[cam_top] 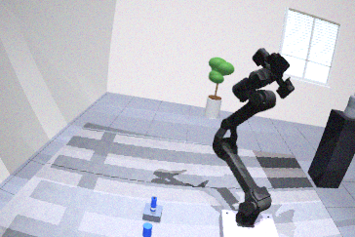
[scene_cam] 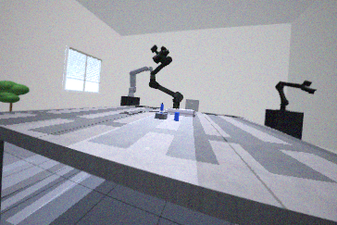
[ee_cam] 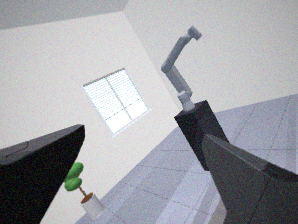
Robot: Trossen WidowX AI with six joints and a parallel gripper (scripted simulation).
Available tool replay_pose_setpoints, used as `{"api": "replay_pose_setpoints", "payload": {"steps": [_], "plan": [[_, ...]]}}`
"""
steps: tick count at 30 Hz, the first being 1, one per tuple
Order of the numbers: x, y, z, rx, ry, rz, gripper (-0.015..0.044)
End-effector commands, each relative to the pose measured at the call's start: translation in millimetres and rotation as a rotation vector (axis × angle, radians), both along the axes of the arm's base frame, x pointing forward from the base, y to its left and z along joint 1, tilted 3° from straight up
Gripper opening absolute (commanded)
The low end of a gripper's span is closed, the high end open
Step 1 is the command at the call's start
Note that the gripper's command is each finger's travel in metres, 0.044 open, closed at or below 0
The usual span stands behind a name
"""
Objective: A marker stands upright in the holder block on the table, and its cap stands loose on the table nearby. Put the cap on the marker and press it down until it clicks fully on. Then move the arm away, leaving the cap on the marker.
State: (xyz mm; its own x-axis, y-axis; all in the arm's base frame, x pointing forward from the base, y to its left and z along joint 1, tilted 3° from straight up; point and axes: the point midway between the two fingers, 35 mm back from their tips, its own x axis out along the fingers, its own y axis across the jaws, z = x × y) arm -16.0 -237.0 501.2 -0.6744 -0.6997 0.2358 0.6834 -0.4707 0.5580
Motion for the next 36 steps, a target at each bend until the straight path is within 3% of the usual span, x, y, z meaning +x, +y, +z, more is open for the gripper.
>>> {"api": "replay_pose_setpoints", "payload": {"steps": [1,6,20,28,36], "plan": [[-1,1,1,-0.003,0.002,-0.004,0.0374],[-37,37,35,-0.082,0.056,-0.108,0.0245],[-100,170,94,-0.243,0.228,-0.503,0.0245],[-103,294,106,-0.379,0.347,-0.837,0.0245],[-69,412,92,-0.439,0.378,-1.263,0.0245]]}}
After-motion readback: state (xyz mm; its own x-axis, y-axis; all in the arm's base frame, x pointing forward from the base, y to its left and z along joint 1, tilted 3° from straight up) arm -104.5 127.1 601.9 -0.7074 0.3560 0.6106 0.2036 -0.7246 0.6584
